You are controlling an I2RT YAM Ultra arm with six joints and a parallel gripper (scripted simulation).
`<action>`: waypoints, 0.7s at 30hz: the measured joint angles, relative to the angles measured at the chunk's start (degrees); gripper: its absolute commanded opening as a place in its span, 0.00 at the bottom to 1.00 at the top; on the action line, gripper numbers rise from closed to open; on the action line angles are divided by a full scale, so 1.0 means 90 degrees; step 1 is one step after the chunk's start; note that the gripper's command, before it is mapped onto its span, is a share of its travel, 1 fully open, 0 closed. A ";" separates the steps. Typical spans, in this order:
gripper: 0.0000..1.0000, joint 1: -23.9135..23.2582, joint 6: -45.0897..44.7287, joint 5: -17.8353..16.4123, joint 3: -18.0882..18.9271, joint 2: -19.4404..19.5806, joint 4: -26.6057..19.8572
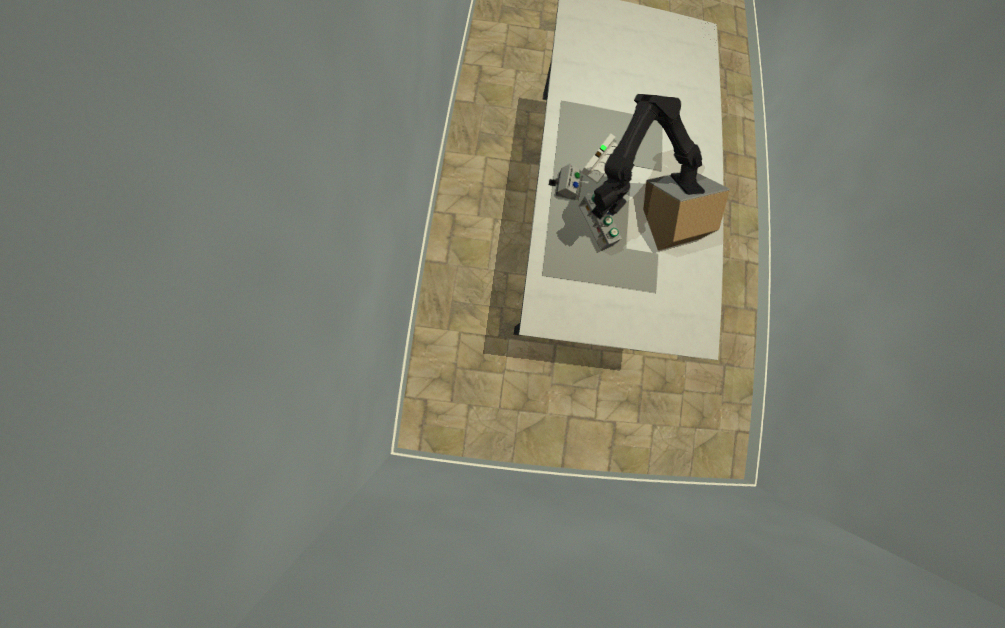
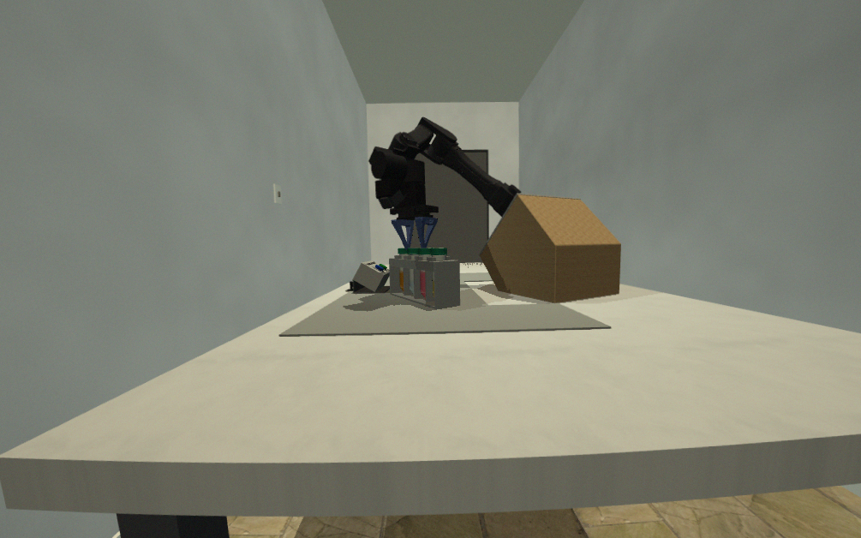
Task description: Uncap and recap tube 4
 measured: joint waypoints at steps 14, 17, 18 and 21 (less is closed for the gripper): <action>0.49 0.0000 -0.0056 0.0010 0.0000 0.0024 0.0092; 0.49 -0.0007 -0.0075 0.0010 0.0002 0.0029 0.0119; 0.49 -0.0017 -0.0080 0.0012 0.0000 0.0032 0.0134; 0.49 -0.0036 -0.0097 0.0024 -0.0024 0.0029 0.0172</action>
